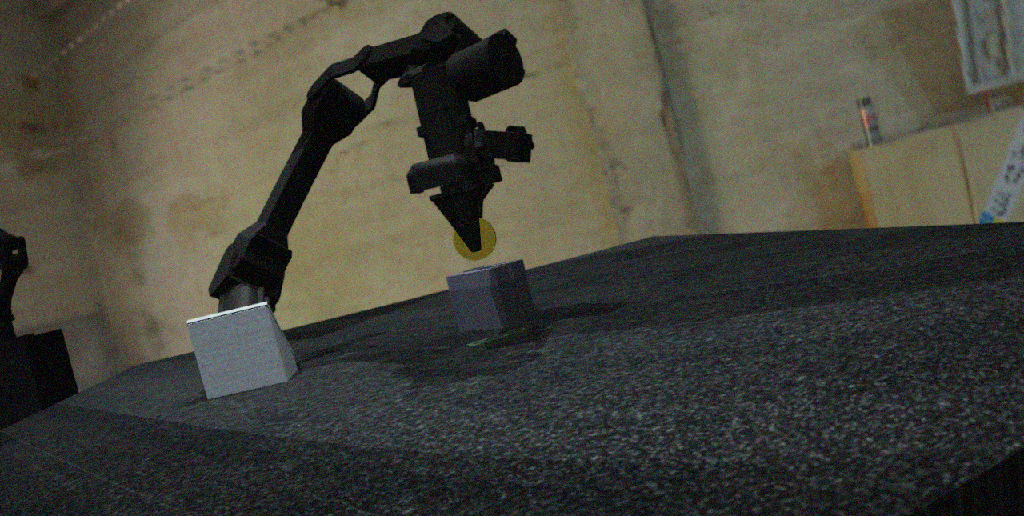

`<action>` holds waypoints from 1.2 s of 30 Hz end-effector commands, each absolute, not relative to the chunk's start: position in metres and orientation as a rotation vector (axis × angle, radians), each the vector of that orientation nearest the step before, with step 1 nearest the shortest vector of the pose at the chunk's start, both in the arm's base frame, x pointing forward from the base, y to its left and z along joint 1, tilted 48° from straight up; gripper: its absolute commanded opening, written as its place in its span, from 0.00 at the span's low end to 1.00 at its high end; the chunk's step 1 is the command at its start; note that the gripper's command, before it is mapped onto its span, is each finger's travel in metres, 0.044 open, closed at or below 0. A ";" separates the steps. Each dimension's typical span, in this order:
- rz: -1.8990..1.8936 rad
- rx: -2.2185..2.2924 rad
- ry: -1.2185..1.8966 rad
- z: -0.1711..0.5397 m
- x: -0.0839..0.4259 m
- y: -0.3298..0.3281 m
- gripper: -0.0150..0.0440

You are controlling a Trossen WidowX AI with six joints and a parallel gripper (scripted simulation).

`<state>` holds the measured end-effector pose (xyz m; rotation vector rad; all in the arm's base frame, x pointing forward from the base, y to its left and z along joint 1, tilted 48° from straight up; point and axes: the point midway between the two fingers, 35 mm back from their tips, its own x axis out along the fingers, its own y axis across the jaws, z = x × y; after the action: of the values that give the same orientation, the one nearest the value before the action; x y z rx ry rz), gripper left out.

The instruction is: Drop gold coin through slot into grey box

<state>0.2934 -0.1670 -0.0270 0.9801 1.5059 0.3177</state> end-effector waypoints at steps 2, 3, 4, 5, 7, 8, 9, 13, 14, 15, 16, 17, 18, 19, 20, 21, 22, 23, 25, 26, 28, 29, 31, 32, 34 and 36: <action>0.189 1.111 1.553 -0.025 0.294 -0.167 0.25; 0.163 1.138 1.561 -0.025 0.294 -0.167 0.25; 0.137 1.164 1.569 -0.025 0.294 -0.167 0.25; 0.111 1.190 1.577 -0.025 0.294 -0.167 0.25; 0.059 1.242 1.591 -0.025 0.294 -0.166 0.25; 0.032 1.268 1.598 -0.025 0.294 -0.166 0.25; 0.005 1.294 1.605 -0.024 0.294 -0.166 0.25; -0.062 1.357 1.619 -0.024 0.295 -0.166 0.25; -0.062 1.357 1.619 -0.024 0.295 -0.166 0.25; -0.062 1.357 1.619 -0.024 0.295 -0.166 0.25; -0.062 1.357 1.619 -0.024 0.295 -0.166 0.25; -0.062 1.357 1.619 -0.024 0.295 -0.166 0.25; -0.062 1.357 1.619 -0.024 0.295 -0.166 0.25; -0.062 1.357 1.619 -0.023 0.295 -0.165 0.25; -0.062 1.357 1.619 -0.021 0.296 -0.164 0.25; -0.062 1.357 1.619 -0.019 0.297 -0.162 0.25; -0.063 1.357 1.619 -0.017 0.298 -0.161 0.25; -0.063 1.357 1.619 -0.015 0.299 -0.159 0.25; -0.064 1.357 1.619 -0.011 0.300 -0.156 0.25; -0.064 1.357 1.619 -0.009 0.301 -0.154 0.25; -0.064 1.357 1.619 -0.005 0.302 -0.151 0.25; -0.064 1.357 1.619 -0.003 0.303 -0.150 0.25; -0.064 1.357 1.619 0.001 0.305 -0.146 0.25; -0.065 1.357 1.619 0.002 0.305 -0.145 0.25; -0.065 1.357 1.619 0.006 0.307 -0.141 0.25; -0.065 1.357 1.619 0.010 0.308 -0.138 0.25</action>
<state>0.3058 -0.1434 0.0019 1.3499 1.6246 -0.0635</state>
